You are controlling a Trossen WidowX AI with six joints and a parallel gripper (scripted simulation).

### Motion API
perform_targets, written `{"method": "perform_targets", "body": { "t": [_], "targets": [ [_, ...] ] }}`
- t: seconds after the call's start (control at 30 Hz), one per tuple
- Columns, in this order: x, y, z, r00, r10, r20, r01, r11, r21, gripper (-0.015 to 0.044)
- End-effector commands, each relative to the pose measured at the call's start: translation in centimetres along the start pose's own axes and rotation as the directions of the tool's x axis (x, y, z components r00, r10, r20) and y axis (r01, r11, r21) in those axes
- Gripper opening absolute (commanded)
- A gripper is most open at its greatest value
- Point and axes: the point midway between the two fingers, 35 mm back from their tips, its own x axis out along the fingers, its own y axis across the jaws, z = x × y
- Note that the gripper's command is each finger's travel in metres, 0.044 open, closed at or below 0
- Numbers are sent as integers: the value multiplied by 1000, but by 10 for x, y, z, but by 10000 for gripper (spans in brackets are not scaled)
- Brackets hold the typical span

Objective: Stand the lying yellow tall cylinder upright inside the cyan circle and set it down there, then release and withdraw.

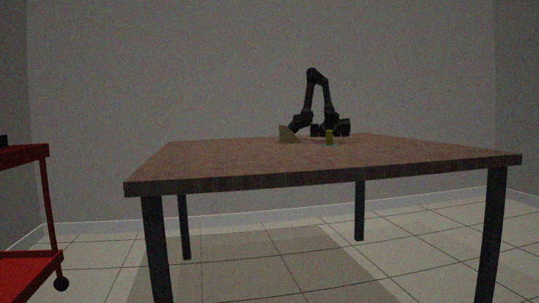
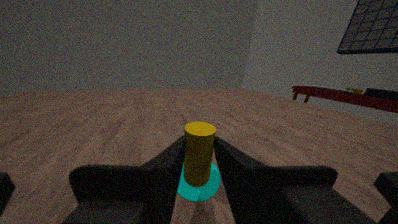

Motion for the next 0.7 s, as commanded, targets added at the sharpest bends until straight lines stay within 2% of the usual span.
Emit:
{"method": "perform_targets", "body": {
  "t": [0.0, 0.23, 0.43, 0.67],
  "targets": [
    [0, 0, 1, 1000, 0, 5, 0, 1000, 6, 210],
    [0, 0, 1, 1000, 0, 5, 0, 1000, 6, 394],
    [0, 1, 3, 1000, -2, 4, 2, 1000, 6, 400],
    [2, 4, 32, 1000, -17, -2, 17, 1000, 12, 400]
  ]
}}
